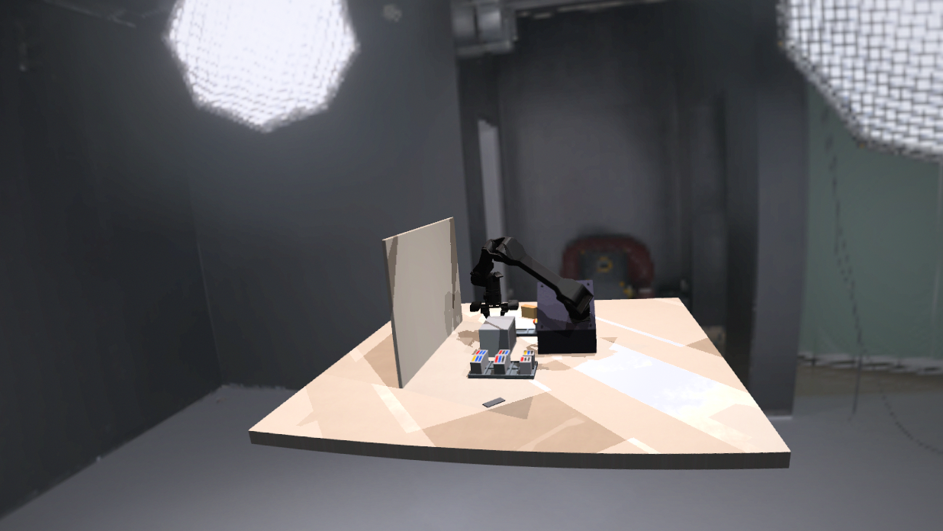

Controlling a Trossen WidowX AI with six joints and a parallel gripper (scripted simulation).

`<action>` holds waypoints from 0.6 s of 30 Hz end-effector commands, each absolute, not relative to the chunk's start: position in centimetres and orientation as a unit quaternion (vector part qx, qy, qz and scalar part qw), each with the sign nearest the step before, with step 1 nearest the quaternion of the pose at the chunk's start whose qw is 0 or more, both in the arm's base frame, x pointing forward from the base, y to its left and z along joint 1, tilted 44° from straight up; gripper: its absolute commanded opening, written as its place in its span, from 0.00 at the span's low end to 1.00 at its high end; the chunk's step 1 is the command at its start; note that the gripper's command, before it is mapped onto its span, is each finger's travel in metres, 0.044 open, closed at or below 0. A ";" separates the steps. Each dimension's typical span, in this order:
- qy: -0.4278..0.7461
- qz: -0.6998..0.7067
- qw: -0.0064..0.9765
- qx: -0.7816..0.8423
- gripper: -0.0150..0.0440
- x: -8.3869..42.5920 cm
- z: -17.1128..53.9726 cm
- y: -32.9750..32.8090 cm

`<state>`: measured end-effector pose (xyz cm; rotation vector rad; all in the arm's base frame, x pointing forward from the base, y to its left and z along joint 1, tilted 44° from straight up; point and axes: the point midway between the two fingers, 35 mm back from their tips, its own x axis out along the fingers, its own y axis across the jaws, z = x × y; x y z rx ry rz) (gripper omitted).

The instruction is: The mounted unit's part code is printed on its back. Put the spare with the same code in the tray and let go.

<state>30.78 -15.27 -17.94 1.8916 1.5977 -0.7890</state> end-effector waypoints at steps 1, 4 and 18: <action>0.592 -0.293 0.268 0.701 0.70 30.8 -17.9 -15.3; 0.592 -0.293 0.268 0.701 0.83 30.8 -17.9 -15.3; 0.590 -0.294 0.267 0.703 1.00 29.3 -10.1 -22.6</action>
